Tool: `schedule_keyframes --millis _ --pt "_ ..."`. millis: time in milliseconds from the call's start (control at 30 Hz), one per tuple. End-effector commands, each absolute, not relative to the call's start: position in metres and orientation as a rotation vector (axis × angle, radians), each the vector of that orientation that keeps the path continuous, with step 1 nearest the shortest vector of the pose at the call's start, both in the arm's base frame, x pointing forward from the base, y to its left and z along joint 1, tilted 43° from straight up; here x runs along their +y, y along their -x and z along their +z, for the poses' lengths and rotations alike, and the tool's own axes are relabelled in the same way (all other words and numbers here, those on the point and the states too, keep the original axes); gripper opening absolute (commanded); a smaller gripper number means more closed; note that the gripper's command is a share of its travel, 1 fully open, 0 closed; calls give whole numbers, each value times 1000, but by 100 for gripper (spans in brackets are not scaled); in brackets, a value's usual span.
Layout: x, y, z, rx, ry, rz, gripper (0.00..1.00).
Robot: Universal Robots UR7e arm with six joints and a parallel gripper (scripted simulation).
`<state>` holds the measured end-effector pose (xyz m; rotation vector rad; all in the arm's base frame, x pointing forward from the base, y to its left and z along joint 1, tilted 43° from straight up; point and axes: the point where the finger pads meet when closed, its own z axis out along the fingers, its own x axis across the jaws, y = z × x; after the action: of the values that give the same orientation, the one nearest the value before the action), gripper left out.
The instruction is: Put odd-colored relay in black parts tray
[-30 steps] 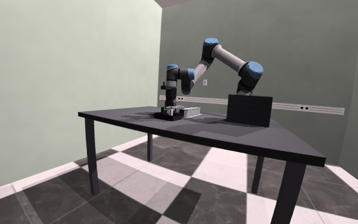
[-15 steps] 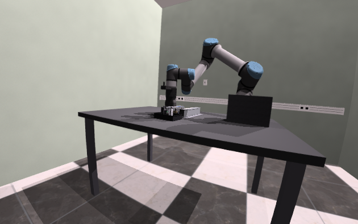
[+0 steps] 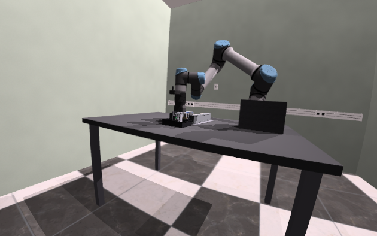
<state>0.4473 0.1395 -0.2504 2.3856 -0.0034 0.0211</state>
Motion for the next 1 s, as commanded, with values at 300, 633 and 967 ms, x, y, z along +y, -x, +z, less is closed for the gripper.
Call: schedule_keyframes --millis 300,633,967 --pt "141 -448 -249 -3 -2386 23 98" --pt "143 -448 -247 -3 -2386 23 98" --pt "145 -448 -245 -3 -2386 23 98"
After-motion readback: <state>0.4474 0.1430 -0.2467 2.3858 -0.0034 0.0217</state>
